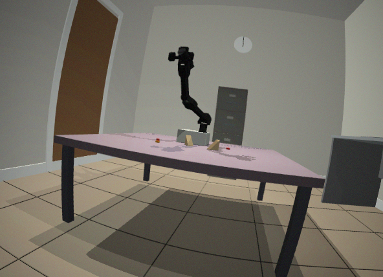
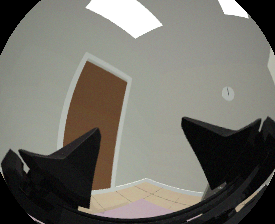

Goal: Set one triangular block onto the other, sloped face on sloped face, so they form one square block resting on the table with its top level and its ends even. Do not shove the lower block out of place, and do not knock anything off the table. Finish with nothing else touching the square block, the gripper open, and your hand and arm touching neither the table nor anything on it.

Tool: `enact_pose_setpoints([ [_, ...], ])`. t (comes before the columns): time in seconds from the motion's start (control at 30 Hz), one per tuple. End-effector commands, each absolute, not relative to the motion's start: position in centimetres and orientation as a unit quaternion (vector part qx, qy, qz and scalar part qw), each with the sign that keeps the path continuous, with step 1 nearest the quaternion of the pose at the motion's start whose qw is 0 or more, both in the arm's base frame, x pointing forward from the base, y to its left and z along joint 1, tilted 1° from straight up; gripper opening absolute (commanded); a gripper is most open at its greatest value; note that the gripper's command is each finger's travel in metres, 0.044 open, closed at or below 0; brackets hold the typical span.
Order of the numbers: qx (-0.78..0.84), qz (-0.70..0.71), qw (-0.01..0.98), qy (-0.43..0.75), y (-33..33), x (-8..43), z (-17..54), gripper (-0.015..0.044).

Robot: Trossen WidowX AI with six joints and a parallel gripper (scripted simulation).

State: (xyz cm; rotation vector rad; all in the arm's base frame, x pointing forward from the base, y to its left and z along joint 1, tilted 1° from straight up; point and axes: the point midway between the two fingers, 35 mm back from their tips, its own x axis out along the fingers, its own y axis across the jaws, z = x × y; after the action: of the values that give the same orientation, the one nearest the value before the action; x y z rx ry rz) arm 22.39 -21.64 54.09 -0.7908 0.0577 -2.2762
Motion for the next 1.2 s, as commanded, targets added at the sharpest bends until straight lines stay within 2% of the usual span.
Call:
enact_pose_setpoints([
  [0.0,-0.306,-0.883,0.357,0.021,-21.6,22.3,54.1,0.0426],
  [0.1,-0.295,-0.892,0.341,0.001,-21.3,20.4,54.9,0.044],
  [0.3,-0.254,-0.925,0.269,-0.085,-19.1,12.5,57.4,0.044],
  [0.4,-0.265,-0.929,0.241,-0.095,-19.0,10.8,58.0,0.044],
  [0.5,-0.247,-0.941,0.181,-0.144,-16.8,6.0,59.2,0.044],
  [0.63,-0.229,-0.946,0.096,-0.209,-12.8,0.2,60.0,0.044],
  [0.87,-0.223,-0.931,-0.039,-0.287,-4.7,-6.6,60.1,0.044],
  [1.17,-0.218,-0.855,-0.243,-0.403,8.5,-11.6,56.6,0.044],
])
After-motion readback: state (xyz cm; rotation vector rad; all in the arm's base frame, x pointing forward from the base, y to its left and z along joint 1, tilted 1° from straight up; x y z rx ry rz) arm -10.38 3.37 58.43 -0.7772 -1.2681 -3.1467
